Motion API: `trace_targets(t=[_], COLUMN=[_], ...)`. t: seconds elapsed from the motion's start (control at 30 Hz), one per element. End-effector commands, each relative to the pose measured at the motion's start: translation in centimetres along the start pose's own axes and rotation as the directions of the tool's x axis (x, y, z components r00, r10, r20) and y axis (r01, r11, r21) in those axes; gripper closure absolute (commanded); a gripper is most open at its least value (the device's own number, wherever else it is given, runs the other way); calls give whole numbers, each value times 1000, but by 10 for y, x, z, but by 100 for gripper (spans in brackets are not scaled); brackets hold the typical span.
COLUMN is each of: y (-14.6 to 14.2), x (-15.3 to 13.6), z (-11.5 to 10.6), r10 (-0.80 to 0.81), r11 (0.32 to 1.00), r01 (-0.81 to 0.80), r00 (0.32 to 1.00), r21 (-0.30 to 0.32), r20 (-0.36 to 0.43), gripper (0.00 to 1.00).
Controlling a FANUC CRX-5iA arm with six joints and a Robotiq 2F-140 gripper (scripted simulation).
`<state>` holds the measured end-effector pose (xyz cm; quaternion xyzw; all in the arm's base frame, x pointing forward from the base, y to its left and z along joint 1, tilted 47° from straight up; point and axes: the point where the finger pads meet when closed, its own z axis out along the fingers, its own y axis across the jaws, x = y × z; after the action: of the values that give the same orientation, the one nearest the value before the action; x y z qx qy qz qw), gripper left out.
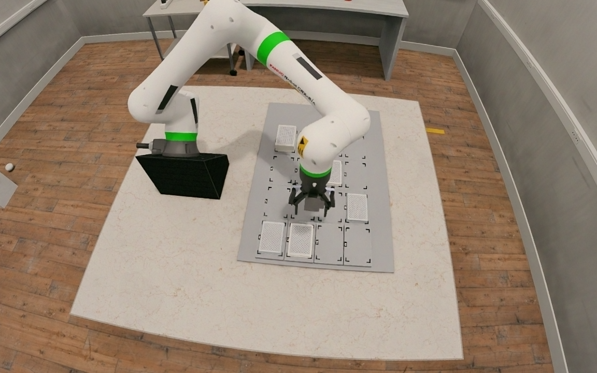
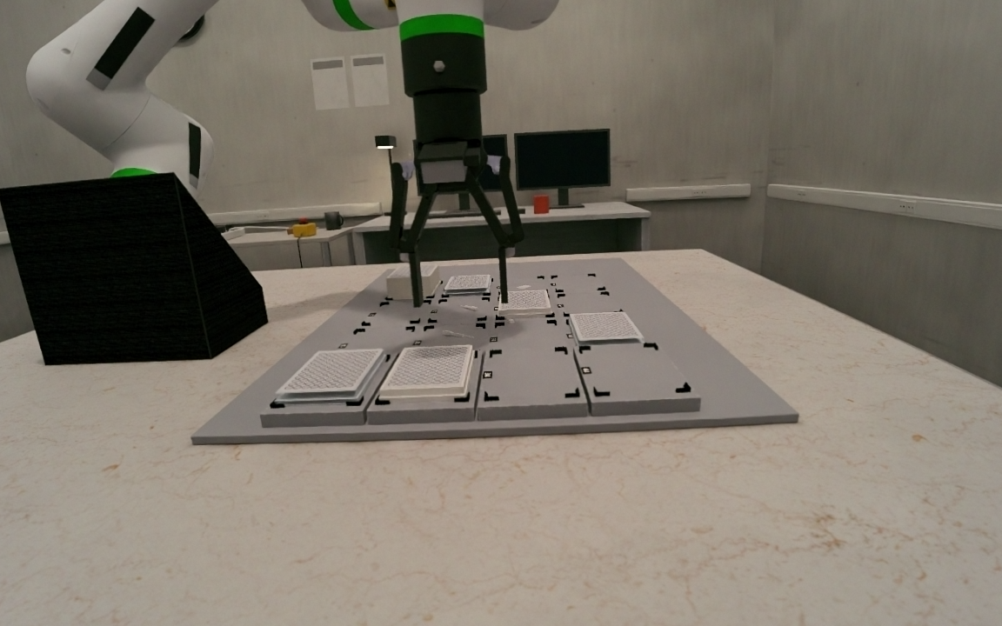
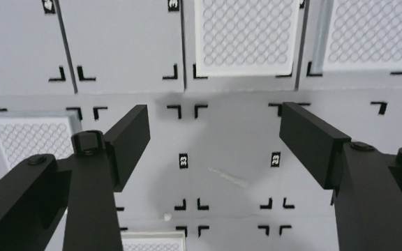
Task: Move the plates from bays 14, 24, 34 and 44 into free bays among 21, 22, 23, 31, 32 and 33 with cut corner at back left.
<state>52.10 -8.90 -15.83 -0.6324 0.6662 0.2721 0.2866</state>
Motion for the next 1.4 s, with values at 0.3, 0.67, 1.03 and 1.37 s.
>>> trace_targets(t=[0.3,0.67,1.03,1.37], y=[13,24,28,28], x=[42,76,89,89], z=[-1,-1,-1,9], r10=[-1,-1,-1,-1], r11=[1000,1000,1000,1000], r01=[1,1,1,1], r00=[1000,1000,1000,1000], r21=[2,2,2,2], r20=[-1,-1,-1,-1], gripper=[30,30,30,30])
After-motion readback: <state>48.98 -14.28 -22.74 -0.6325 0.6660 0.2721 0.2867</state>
